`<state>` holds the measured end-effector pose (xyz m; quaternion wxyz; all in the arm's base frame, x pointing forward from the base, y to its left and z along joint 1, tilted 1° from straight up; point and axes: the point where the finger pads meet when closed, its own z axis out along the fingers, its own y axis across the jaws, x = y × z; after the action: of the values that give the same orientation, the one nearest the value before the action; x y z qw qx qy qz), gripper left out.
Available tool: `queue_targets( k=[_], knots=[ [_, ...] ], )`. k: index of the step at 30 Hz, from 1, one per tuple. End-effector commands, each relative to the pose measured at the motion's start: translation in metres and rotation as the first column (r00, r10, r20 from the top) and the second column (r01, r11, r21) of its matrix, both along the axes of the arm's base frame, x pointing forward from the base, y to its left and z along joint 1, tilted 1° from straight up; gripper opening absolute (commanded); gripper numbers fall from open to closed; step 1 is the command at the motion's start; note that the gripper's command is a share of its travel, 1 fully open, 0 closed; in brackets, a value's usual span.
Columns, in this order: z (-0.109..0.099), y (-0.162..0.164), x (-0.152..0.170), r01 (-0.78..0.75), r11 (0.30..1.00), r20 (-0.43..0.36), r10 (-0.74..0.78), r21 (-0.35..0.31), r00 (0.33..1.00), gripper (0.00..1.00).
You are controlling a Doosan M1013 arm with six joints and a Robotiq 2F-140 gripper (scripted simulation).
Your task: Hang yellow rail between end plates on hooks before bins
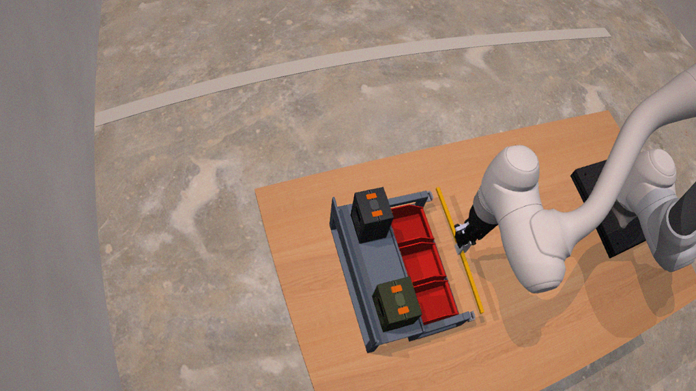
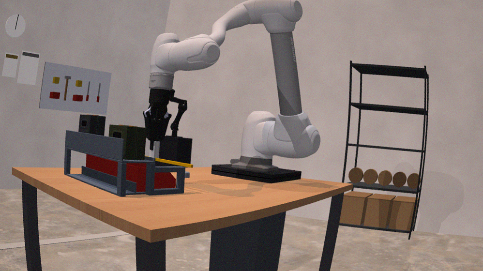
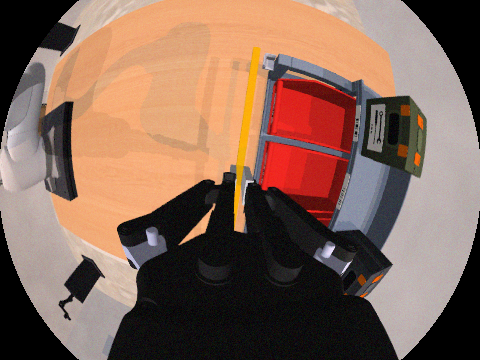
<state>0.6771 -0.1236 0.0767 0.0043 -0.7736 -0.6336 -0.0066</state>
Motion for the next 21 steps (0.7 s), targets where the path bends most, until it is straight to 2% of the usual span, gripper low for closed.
queue_targets(
  k=[1,5,17,21],
  knots=[
    [0.000,0.000,0.002,0.000,1.000,0.000,0.000,0.000,1.000,0.10],
    [-0.003,-0.002,0.011,0.000,1.000,0.000,0.000,0.000,1.000,0.10],
    [-0.003,-0.002,0.011,0.000,1.000,0.000,0.000,0.000,1.000,0.10],
    [-0.006,-0.005,0.025,0.000,1.000,0.000,0.000,0.000,1.000,0.10]
  ],
)
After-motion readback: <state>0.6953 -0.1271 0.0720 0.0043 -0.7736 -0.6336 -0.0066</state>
